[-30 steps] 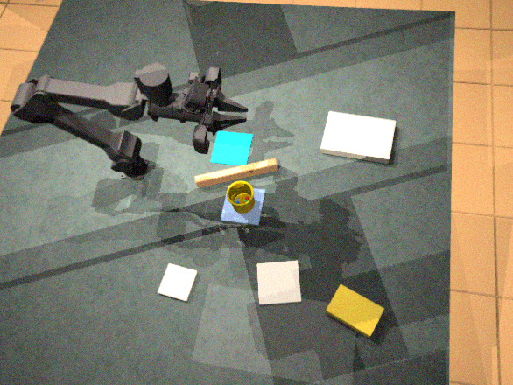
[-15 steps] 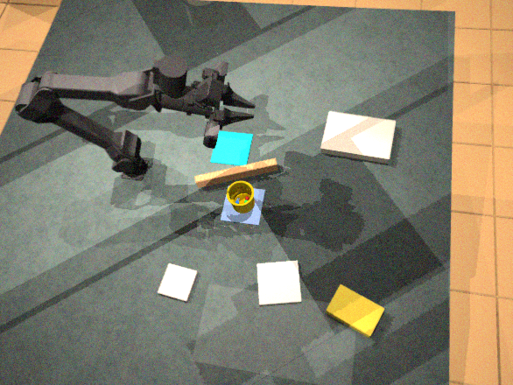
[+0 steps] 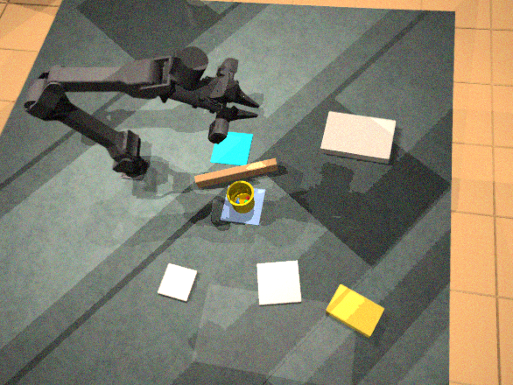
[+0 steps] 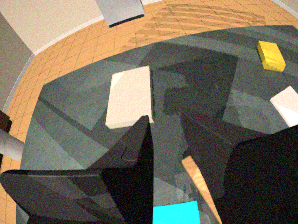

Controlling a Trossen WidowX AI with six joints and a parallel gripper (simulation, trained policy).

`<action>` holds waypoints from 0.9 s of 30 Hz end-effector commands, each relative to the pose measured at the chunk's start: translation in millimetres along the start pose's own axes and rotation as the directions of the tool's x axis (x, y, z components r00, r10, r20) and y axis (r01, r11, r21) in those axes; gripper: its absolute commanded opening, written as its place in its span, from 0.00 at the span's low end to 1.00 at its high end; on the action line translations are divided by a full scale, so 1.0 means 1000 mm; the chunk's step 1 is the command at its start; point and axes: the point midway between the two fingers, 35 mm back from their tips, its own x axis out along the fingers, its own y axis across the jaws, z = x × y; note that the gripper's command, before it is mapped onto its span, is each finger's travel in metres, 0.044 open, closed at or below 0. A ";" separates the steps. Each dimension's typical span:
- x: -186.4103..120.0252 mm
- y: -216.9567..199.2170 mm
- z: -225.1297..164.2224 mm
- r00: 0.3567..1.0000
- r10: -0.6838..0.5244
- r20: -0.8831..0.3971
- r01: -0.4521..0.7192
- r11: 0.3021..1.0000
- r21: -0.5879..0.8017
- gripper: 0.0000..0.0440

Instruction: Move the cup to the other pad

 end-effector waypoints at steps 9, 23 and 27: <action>0.010 0.003 -0.013 0.982 -0.040 -0.185 0.046 0.999 0.027 0.25; 0.019 -0.001 -0.029 0.917 -0.101 -0.386 0.108 0.994 -0.003 0.28; 0.021 -0.004 -0.033 0.891 -0.120 -0.438 0.124 0.992 -0.019 0.29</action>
